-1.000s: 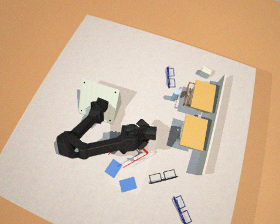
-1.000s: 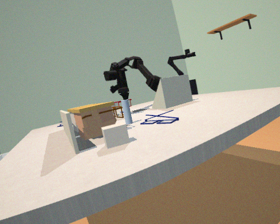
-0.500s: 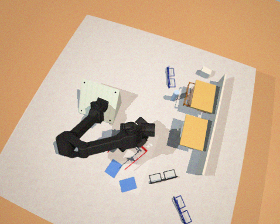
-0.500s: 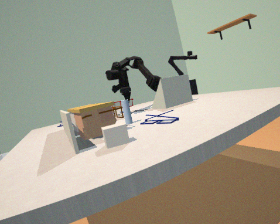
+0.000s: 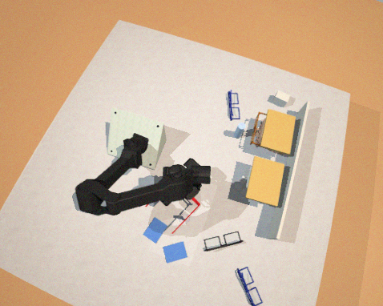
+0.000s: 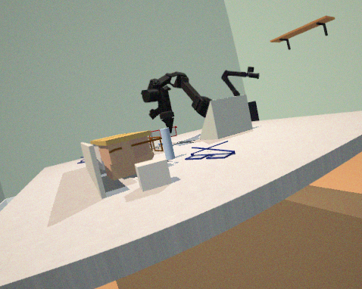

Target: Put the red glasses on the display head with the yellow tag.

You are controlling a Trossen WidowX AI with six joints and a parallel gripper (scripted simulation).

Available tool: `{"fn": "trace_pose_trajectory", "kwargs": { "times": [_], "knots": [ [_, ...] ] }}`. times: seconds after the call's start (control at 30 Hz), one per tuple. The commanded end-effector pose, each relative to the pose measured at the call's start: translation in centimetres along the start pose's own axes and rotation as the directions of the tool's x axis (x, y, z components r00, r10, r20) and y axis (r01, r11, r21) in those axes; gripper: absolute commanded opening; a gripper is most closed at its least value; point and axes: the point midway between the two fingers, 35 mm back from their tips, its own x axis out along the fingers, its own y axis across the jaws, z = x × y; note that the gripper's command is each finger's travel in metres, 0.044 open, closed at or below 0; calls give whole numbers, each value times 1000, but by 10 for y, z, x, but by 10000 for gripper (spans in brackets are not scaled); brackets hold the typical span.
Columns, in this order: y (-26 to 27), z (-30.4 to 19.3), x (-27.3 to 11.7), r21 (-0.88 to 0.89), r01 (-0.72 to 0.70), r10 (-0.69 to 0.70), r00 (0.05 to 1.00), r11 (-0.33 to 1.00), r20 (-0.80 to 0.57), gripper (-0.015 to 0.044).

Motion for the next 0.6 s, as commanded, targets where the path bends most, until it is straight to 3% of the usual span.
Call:
{"fn": "trace_pose_trajectory", "kwargs": {
  "times": [0.0,0.57],
  "knots": [
    [0,-3,1,-3,0,0,1000,1000,-9,0],
    [0,0,1,-3,0,0,1000,1000,-9,0]
  ]
}}
